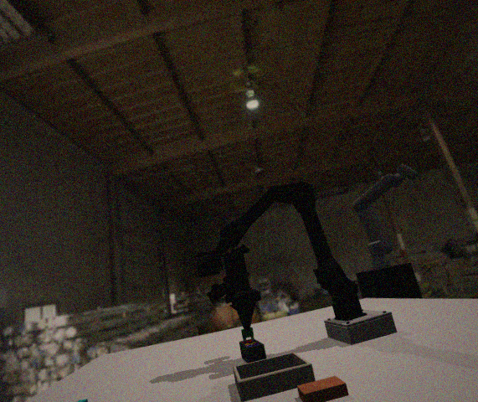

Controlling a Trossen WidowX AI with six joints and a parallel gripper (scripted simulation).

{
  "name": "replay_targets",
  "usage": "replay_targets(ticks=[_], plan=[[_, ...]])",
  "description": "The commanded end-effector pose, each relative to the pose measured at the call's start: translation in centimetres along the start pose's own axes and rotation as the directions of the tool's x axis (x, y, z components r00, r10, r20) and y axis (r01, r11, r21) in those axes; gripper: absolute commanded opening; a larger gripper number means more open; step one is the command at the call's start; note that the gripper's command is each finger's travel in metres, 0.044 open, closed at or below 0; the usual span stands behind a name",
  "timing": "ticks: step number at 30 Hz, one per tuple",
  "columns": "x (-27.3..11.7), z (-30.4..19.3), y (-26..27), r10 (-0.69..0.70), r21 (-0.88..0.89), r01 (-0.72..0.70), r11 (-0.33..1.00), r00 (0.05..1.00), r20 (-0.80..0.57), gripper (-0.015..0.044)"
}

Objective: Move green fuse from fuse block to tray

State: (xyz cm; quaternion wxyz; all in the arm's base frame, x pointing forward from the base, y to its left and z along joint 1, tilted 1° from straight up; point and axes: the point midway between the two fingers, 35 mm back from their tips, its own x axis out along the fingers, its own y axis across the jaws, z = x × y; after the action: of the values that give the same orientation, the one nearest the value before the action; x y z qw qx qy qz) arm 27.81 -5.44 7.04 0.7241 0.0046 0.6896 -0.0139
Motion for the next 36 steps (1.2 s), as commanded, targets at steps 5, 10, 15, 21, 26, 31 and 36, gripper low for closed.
replay_targets(ticks=[5, 10, 15, 21, 26, 31, 36], plan=[[-0.5, 0.0, 0.0, 0.003, -0.004, -0.003, 1.000, 1.000, 0.003, 0.0000], [-1.3, 0.0, 0.0, 0.003, -0.004, -0.003, 1.000, 1.000, 0.003, 0.0000], [-2.1, 0.0, 0.0, 0.003, -0.004, -0.003, 1.000, 1.000, 0.003, 0.0000], [-2.6, 0.0, 0.0, 0.003, -0.004, -0.003, 1.000, 1.000, 0.003, 0.0000], [-2.7, 0.5, 1.2, 0.005, -0.004, -0.005, 1.000, 1.000, 0.003, 0.0000], [-2.7, 1.3, 3.6, 0.007, -0.004, -0.007, 1.000, 1.000, 0.003, 0.0000], [-2.8, 1.9, 6.1, 0.010, -0.004, -0.010, 1.000, 1.000, 0.004, 0.0000]])
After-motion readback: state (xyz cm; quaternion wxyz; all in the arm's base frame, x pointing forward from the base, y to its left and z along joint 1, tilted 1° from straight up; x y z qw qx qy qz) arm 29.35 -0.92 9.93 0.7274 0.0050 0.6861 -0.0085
